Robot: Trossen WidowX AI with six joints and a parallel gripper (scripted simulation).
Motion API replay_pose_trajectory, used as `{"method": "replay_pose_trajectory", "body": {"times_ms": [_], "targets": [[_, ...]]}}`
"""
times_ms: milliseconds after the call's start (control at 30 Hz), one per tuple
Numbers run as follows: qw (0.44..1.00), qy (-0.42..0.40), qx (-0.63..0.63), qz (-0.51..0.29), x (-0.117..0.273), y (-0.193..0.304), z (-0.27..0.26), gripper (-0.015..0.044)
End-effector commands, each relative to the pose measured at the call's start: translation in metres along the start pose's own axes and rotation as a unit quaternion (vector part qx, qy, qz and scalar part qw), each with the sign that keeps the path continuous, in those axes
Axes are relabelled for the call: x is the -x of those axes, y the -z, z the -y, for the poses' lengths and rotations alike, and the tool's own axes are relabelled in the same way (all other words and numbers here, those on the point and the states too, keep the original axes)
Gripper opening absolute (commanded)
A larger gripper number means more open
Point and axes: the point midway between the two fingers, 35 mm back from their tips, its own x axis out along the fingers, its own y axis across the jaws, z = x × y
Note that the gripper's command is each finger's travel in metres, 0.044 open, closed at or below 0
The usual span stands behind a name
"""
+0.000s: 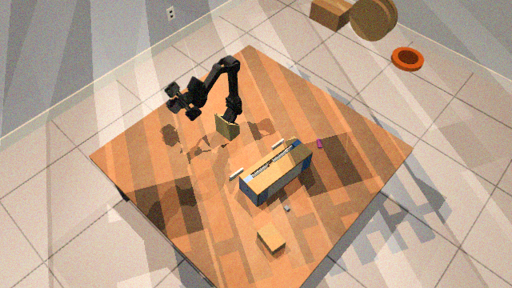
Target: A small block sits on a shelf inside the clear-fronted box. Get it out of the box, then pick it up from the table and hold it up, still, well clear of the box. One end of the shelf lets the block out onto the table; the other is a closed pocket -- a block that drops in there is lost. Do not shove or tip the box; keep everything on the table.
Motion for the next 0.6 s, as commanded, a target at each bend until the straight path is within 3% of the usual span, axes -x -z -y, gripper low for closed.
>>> {"method": "replay_pose_trajectory", "body": {"times_ms": [0, 200, 367, 567], "targets": [[1.000, 0.003, 0.006, 0.002, -0.001, 0.000, 0.002, 0.0400], [0.972, 0.102, 0.209, 0.031, -0.040, 0.003, 0.066, 0.0400], [0.898, 0.205, 0.389, 0.018, -0.060, 0.010, 0.131, 0.0400], [0.811, 0.280, 0.513, -0.019, -0.065, 0.017, 0.182, 0.0400]]}}
